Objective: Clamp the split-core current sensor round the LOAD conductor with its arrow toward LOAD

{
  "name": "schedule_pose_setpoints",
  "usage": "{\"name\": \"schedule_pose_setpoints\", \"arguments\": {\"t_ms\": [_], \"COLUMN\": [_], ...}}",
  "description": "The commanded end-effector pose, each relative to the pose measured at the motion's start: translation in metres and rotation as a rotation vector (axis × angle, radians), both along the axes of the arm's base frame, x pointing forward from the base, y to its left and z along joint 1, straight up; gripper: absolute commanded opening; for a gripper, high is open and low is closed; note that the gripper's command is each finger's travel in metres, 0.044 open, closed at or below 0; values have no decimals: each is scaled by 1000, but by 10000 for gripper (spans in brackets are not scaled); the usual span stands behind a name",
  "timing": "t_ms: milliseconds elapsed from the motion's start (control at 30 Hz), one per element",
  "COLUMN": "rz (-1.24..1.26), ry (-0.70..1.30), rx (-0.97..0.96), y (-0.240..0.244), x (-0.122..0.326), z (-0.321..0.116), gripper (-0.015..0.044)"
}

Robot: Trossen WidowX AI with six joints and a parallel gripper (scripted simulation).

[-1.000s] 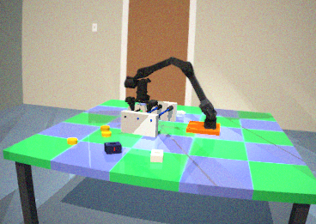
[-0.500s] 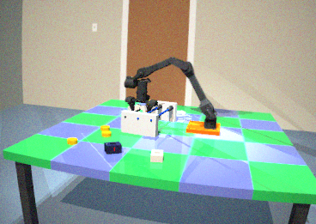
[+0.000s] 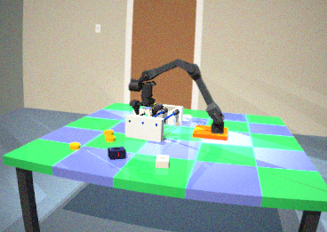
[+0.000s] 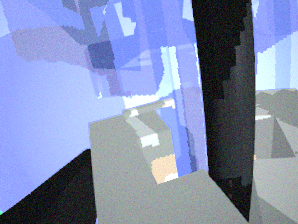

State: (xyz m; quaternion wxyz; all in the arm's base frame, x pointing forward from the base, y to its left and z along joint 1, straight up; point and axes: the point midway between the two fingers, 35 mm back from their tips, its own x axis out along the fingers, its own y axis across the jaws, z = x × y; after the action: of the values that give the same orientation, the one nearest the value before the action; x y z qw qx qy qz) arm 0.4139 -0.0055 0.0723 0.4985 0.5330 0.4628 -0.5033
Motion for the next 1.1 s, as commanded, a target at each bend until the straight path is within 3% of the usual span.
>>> {"name": "schedule_pose_setpoints", "arguments": {"t_ms": [0, 1067], "rz": [0, 0], "ry": [-1, -40], "rx": [0, -2], "y": [0, 0], "x": [0, 0], "z": [1, 3], "gripper": [0, 0]}}
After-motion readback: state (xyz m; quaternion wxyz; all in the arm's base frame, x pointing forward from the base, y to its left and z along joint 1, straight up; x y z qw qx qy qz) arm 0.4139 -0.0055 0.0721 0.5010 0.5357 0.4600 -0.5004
